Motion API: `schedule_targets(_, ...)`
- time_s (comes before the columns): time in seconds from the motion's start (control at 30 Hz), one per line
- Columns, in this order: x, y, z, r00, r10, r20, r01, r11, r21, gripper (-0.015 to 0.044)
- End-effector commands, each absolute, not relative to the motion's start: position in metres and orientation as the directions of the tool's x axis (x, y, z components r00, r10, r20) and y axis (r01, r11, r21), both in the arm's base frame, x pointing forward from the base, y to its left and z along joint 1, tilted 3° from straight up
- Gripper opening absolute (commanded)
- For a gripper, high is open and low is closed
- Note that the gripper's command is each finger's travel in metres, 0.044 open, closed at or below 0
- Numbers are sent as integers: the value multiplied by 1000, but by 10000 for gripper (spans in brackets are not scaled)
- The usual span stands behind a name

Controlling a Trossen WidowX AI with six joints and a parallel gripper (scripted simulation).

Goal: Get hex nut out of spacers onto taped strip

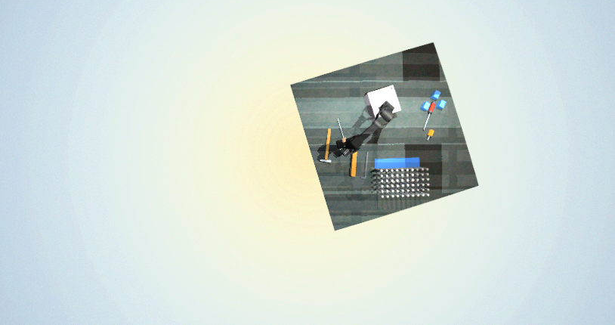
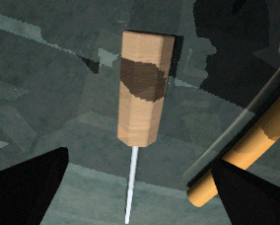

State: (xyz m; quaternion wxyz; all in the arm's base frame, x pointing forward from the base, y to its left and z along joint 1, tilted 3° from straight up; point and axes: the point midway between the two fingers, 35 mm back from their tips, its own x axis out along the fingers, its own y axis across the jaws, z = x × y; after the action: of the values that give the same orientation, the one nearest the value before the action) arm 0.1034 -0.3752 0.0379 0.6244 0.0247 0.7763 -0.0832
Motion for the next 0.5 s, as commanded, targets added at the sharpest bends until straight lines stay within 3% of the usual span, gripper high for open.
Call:
schedule_targets(0.0, 125, -374, 42, -285, -172, -943, 143, 965, -219, 440)
schedule_targets(0.23, 125, -374, 42, -285, -172, -943, 143, 965, -219, 440)
schedule_targets(0.43, 125, -374, 42, -285, -172, -943, 143, 965, -219, 282)
schedule_targets(0.47, 125, -374, 42, -285, -172, -943, 143, 965, -219, 280)
